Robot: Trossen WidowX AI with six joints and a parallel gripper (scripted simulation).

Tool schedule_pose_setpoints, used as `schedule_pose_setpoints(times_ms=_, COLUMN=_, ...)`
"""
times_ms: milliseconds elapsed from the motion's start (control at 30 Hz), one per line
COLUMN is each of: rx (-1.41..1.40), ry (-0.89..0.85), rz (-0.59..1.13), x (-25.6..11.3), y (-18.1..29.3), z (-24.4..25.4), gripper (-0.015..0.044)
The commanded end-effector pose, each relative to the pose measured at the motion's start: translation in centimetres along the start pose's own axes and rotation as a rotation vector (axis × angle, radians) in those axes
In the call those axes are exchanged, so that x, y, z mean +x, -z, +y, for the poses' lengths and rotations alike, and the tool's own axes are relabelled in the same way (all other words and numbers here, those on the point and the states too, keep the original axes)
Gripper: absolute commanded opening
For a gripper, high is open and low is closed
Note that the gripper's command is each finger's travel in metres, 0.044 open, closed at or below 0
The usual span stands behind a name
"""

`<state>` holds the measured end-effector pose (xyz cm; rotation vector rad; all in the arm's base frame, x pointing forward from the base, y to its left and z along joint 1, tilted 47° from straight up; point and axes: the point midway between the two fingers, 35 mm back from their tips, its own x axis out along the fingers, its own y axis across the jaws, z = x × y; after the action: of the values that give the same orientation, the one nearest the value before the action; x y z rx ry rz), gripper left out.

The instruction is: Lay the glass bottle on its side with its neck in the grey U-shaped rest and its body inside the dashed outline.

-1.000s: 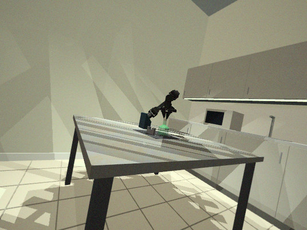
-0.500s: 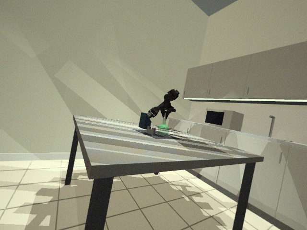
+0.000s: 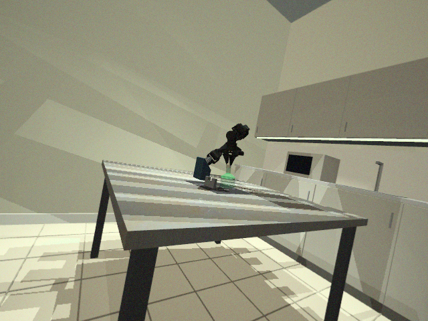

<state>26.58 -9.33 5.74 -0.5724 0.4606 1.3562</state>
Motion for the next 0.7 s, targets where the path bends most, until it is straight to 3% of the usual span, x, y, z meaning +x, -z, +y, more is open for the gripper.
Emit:
schedule_pose_setpoints(times_ms=0, rx=-0.002, ry=-0.001, rz=0.007, x=-0.2, y=1.0, z=0.0, gripper=0.0122)
schedule_pose_setpoints(times_ms=667, rx=0.009, ry=0.003, rz=-0.025, x=-0.4, y=2.4, z=0.0, gripper=0.0122)
